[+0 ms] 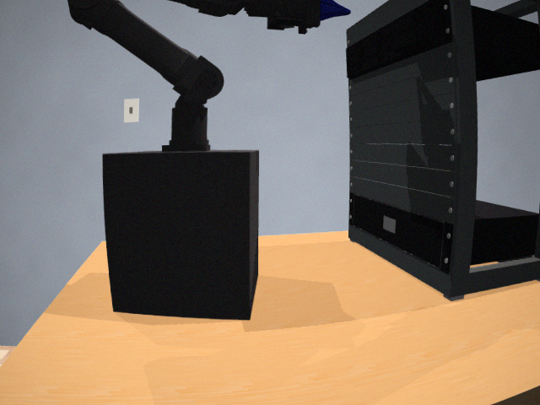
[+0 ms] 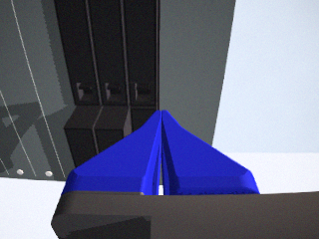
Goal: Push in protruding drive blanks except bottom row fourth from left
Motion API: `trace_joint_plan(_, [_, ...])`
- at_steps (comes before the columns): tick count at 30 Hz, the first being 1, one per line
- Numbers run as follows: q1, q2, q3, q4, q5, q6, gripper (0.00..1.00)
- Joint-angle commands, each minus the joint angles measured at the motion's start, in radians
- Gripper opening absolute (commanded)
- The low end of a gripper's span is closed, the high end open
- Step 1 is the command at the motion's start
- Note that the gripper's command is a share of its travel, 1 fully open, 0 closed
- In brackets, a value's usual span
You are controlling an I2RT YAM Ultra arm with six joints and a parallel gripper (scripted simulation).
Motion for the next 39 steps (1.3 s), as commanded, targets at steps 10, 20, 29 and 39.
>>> trace_joint_plan(10, [-0.111, -0.05, -0.044, 0.022, -0.101, 0.008, 0.0])
trace_joint_plan(20, [-0.293, -0.073, -0.089, 0.041, -0.278, 0.01, 0.0])
trace_joint_plan(29, [-0.552, -0.027, -0.145, 0.104, -0.528, 0.014, 0.0])
trace_joint_plan(39, [-0.752, 0.042, -0.184, 0.21, -0.733, 0.015, 0.0])
